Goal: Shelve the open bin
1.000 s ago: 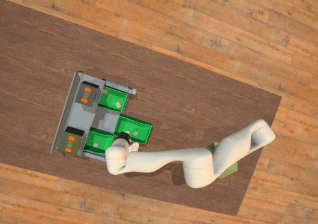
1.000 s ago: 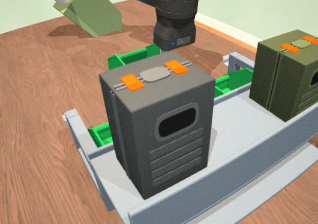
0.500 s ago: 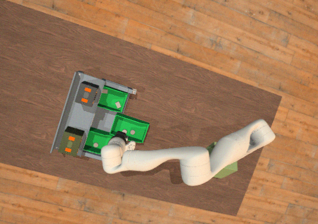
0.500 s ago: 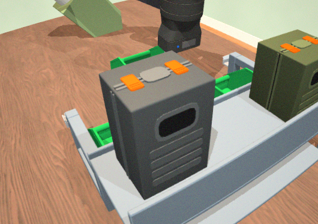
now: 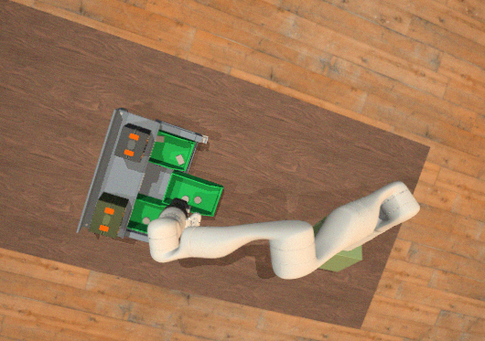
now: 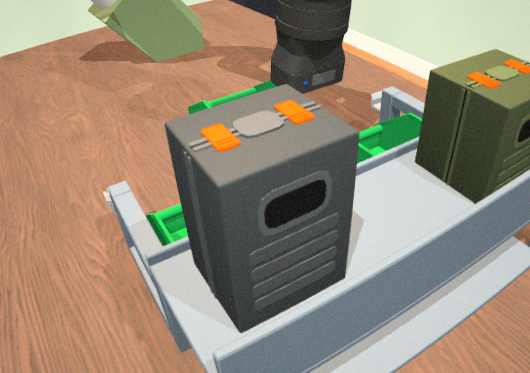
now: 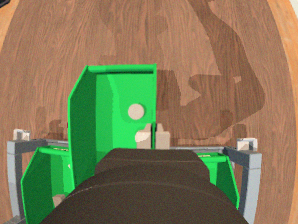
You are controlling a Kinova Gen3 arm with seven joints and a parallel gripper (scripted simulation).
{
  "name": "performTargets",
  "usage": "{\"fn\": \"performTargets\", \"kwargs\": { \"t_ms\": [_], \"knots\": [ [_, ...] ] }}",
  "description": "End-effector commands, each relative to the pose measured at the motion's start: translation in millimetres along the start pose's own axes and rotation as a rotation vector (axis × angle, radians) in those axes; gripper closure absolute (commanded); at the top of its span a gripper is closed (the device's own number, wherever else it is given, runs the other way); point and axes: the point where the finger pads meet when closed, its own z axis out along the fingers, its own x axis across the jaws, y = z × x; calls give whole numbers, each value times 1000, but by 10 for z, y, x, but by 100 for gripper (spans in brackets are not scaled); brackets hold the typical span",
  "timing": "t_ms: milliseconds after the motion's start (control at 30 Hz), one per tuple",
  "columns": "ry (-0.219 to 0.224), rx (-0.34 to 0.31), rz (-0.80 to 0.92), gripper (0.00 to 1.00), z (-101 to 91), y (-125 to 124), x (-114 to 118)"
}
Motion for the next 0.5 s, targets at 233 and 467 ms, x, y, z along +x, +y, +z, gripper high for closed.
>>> {"fn": "performTargets", "kwargs": {
  "t_ms": [233, 467],
  "knots": [
    [1, -2, 2, 100, -9, 100, 2],
    [1, -2, 2, 100, -17, 168, 1]
  ]
}}
